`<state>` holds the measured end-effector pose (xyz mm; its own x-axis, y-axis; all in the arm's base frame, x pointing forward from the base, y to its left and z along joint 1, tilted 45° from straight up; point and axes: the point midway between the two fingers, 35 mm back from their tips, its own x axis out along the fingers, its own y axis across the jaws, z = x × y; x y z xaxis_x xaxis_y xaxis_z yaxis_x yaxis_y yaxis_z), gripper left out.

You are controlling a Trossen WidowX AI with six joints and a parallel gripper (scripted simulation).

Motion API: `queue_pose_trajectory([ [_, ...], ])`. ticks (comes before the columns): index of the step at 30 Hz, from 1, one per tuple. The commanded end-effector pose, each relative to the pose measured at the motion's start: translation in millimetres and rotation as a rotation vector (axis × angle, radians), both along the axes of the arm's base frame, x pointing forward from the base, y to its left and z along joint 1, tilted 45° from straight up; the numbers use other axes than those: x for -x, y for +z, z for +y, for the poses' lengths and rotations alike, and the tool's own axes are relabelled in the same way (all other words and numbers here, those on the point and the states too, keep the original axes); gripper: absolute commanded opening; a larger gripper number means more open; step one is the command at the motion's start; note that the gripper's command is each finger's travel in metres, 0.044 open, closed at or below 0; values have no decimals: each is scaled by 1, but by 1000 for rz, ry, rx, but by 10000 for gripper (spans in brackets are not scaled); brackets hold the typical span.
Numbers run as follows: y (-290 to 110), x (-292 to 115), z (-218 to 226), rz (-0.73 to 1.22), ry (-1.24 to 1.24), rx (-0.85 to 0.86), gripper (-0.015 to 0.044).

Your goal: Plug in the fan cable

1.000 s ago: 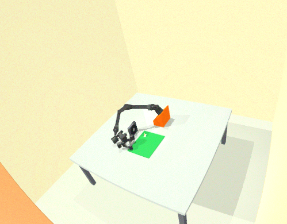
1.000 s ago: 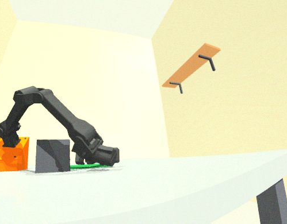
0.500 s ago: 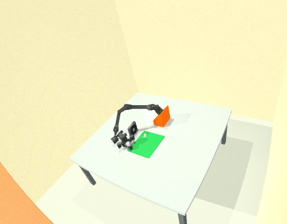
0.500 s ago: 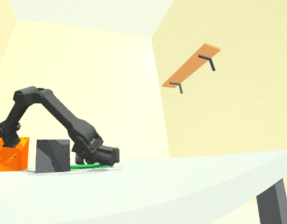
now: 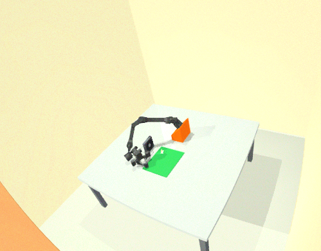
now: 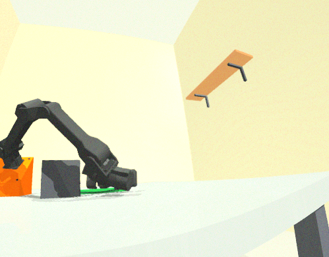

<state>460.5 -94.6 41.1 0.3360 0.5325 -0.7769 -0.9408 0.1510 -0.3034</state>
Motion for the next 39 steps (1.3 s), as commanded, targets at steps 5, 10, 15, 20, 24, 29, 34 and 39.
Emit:
queue_pose_trajectory([
  [5, 0, 0, 0, 0, 0, 0, 131],
  [10, 0, 0, 0, 0, 0, 0, 205],
  [15, 0, 0, 0, 0, 0, 0, 205],
  [20, 0, 0, 0, 0, 0, 0, 205],
  [24, 0, 0, 0, 0, 0, 0, 205],
  [29, 0, 0, 0, 0, 0, 0, 205],
  [34, 7, 2, -2, 0, 0, 0, 205],
  [39, 22, 6, -6, 0, 0, 1, 205],
])
